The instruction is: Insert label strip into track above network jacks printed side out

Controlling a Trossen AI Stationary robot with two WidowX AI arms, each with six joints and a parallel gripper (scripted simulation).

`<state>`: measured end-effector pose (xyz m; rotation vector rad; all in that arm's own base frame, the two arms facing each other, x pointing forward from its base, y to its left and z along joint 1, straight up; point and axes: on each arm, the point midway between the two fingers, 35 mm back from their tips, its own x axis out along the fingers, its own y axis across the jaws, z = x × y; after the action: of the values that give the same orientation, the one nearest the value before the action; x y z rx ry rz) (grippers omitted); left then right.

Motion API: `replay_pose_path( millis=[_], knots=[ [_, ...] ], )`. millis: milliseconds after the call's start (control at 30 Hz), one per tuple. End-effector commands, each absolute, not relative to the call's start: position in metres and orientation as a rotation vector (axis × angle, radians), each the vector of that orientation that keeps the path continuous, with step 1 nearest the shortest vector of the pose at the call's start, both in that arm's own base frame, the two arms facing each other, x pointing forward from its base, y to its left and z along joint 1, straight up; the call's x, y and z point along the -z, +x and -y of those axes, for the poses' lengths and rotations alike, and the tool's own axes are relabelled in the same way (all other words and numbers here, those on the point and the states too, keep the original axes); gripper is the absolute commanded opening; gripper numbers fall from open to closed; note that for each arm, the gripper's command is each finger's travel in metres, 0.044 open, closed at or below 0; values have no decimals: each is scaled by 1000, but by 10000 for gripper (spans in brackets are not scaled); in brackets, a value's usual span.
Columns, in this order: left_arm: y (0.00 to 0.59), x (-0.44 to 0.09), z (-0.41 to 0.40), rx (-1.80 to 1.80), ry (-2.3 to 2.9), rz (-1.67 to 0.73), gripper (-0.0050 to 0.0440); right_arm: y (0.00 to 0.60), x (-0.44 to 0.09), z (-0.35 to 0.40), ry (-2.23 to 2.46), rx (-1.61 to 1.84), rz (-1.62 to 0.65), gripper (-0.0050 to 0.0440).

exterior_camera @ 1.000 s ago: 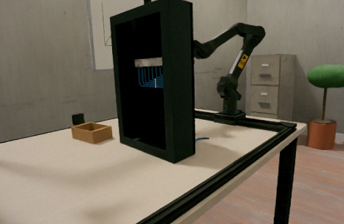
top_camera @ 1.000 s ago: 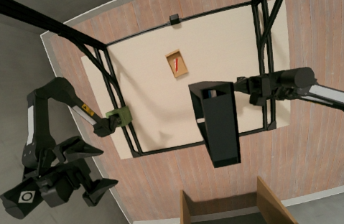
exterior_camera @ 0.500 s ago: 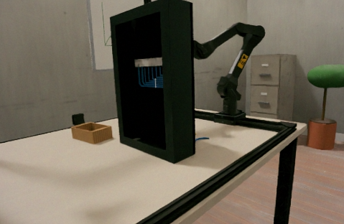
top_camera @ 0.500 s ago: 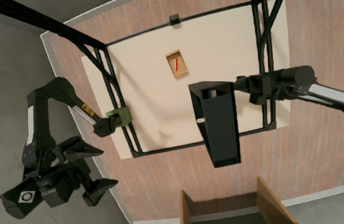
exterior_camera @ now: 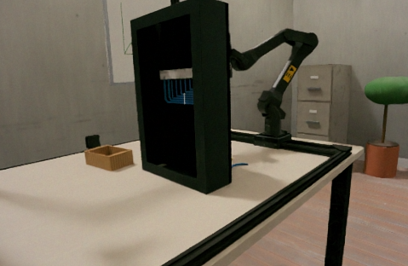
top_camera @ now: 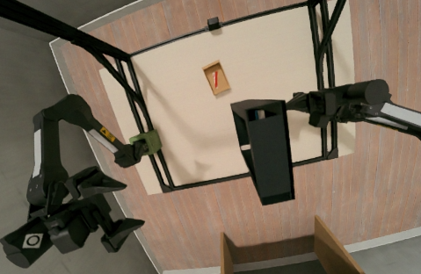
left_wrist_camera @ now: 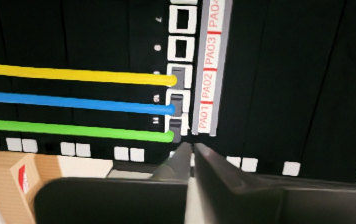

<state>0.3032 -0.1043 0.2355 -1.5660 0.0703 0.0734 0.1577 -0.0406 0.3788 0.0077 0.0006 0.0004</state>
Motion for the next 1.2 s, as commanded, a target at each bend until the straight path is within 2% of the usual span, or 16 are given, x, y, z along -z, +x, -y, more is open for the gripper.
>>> replay_pose_path(
  millis=[0, 200, 267, 467, 1167],
  knots=[
    [303, -241, 104, -63, -1575, -61, 96, 157, -383, 40, -5, 0, 1, 440],
    [303, -241, 104, -63, -1575, -61, 240, 157, -383, 40, -5, 0, 1, 440],
    [303, -241, 104, -63, -1575, -61, 240, 157, -383, 40, -5, 0, 1, 440],
    [303, -241, 104, -63, -1575, -61, 375, 157, -383, 40, -5, 0, 1, 440],
    [303, -241, 104, -63, -1575, -61, 375, 157, -383, 40, -5, 0, 1, 440]
  ],
)
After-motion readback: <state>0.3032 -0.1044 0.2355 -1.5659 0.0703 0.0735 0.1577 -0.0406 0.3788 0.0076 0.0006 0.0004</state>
